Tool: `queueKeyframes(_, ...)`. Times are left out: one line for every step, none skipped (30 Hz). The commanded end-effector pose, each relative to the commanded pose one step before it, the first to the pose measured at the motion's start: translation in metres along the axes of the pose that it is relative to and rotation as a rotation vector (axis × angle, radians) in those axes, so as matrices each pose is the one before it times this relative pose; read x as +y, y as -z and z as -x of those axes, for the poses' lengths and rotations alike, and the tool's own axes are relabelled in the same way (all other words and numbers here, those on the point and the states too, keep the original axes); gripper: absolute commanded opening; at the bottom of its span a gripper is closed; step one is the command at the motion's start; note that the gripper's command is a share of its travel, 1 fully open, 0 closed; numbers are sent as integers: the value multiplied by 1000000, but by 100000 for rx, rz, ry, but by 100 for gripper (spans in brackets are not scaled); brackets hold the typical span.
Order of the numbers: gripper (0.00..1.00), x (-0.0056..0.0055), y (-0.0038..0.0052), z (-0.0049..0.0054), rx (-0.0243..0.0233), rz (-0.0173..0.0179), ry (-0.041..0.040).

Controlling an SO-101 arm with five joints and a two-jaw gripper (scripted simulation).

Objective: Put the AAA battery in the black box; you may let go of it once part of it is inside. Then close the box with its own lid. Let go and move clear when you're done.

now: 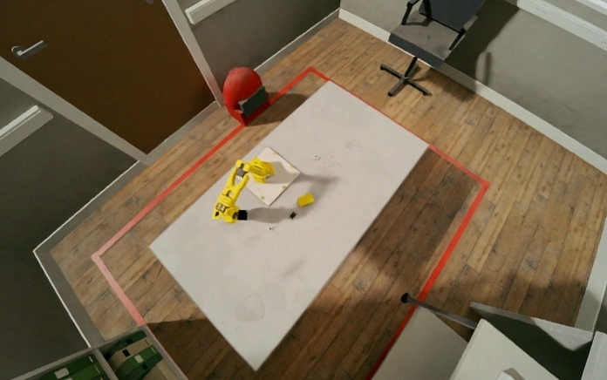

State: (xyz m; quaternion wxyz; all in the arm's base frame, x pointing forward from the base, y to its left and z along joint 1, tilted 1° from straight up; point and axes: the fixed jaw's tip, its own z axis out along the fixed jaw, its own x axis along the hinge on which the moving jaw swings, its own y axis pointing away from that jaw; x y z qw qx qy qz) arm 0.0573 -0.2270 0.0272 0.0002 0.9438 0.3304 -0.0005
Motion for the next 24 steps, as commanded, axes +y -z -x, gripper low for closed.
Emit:
queueKeyframes(23,-702,518,-2182,-13,252,537)
queueKeyframes(23,0,0,-6,0,0,6)
queueKeyframes(23,0,0,0,0,0,3)
queueKeyframes(23,0,0,-6,0,0,0)
queueKeyframes(23,0,0,0,0,0,0)
queueKeyframes(23,0,0,0,0,0,0)
queueKeyframes(23,0,0,0,0,0,0)
queueKeyframes(23,2,1,1,1,1,0)
queueKeyframes(23,0,0,0,0,0,3)
queueKeyframes(23,0,0,0,0,0,0)
queueKeyframes(23,6,0,-6,0,0,6)
queueKeyframes(23,0,0,-12,0,0,9)
queueKeyframes(23,6,0,-12,0,0,9)
queueKeyframes(23,6,0,-12,0,0,16)
queueKeyframes(23,12,0,-18,0,0,19)
queueKeyframes(23,6,0,-24,0,0,19)
queueKeyframes(23,12,0,-24,0,0,25)
queueKeyframes(23,12,0,-30,0,0,25)
queueKeyframes(23,12,0,-30,0,0,28)
queueKeyframes(23,12,0,-30,0,0,31)
queueKeyframes(23,18,0,-30,0,3,28)
queueKeyframes(23,12,0,-36,0,0,35)
queueKeyframes(23,0,0,0,0,0,0)
queueKeyframes(23,0,0,0,0,0,0)
